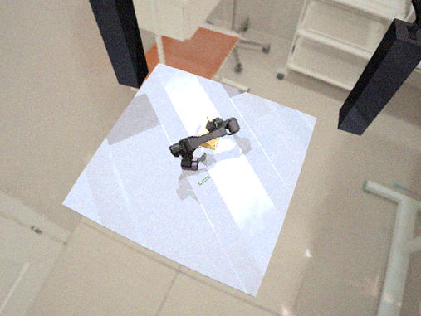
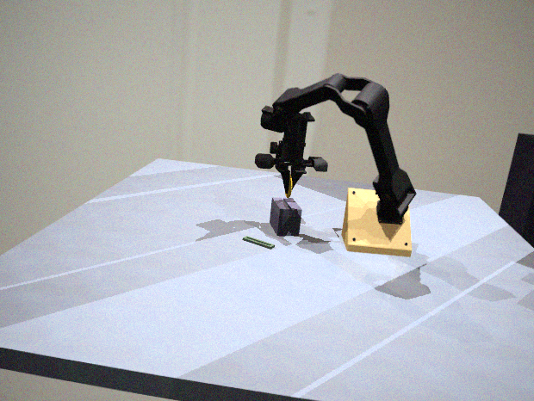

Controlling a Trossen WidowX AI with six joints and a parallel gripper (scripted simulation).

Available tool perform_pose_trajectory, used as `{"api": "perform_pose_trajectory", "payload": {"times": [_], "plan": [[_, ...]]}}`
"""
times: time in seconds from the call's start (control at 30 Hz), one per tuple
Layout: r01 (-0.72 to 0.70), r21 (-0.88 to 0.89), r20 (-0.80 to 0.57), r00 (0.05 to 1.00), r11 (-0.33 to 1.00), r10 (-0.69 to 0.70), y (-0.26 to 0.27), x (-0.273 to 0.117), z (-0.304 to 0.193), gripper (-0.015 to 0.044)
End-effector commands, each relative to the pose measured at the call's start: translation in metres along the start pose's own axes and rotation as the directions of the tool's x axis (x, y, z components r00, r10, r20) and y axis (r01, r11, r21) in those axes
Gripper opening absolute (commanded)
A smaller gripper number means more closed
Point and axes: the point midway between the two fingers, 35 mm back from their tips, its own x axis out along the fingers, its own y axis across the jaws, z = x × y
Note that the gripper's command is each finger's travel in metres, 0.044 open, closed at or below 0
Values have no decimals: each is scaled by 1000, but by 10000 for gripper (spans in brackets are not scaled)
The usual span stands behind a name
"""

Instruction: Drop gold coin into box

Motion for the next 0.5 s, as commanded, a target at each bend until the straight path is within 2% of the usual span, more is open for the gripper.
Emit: {"api": "perform_pose_trajectory", "payload": {"times": [0.0, 0.47], "plan": [[-3, 7, -2, 1000, 1000, 3, 0, 3, -2, 0], [-3, 5, -2, 1000, 1000, 3, 0, 9, -1, 0]]}}
